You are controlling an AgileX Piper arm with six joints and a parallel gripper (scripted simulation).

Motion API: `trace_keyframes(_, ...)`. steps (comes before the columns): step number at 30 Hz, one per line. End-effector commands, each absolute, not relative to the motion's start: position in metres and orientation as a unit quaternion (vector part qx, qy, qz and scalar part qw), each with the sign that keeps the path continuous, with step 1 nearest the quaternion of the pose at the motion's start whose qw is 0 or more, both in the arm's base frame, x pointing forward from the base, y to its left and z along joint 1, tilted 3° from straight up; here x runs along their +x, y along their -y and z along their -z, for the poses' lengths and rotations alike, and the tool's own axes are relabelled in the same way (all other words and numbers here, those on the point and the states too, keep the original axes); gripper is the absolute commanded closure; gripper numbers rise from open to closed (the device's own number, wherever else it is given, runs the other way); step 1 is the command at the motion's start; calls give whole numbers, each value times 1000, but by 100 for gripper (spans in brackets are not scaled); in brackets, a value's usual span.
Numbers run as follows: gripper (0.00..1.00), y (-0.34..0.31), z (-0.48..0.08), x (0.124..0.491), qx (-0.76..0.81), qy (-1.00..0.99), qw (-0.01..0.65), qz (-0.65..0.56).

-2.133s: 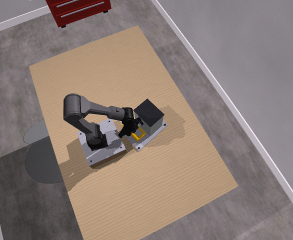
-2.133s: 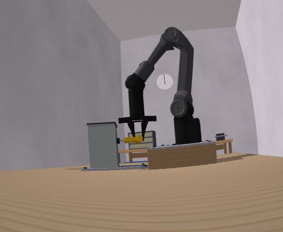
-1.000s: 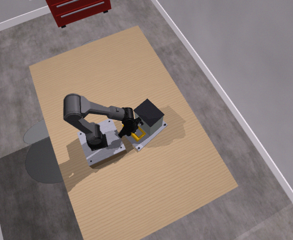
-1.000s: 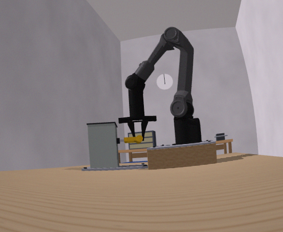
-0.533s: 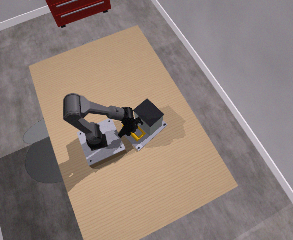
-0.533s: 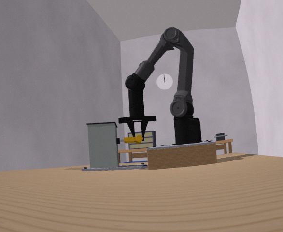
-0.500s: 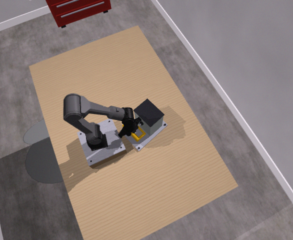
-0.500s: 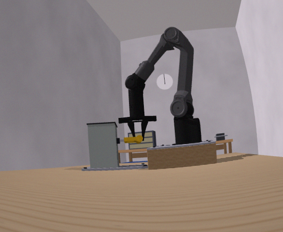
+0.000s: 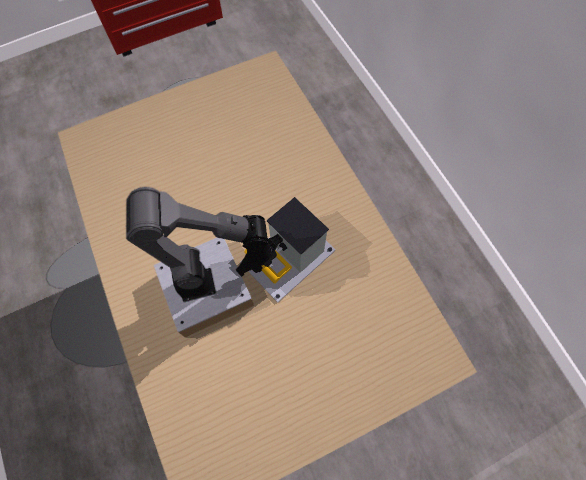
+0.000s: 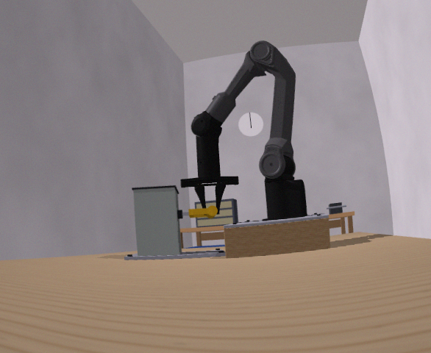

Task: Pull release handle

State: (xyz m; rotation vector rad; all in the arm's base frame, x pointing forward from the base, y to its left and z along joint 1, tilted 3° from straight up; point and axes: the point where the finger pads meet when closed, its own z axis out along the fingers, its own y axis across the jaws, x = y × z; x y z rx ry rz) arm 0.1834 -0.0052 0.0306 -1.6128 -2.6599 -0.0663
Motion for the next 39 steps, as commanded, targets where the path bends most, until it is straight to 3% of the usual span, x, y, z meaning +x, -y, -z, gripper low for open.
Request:
trace_keyframes(1,100,6,-30,181,-518,855,18,18)
trace_keyframes(39,100,32,-29,131,-518,855,18,18)
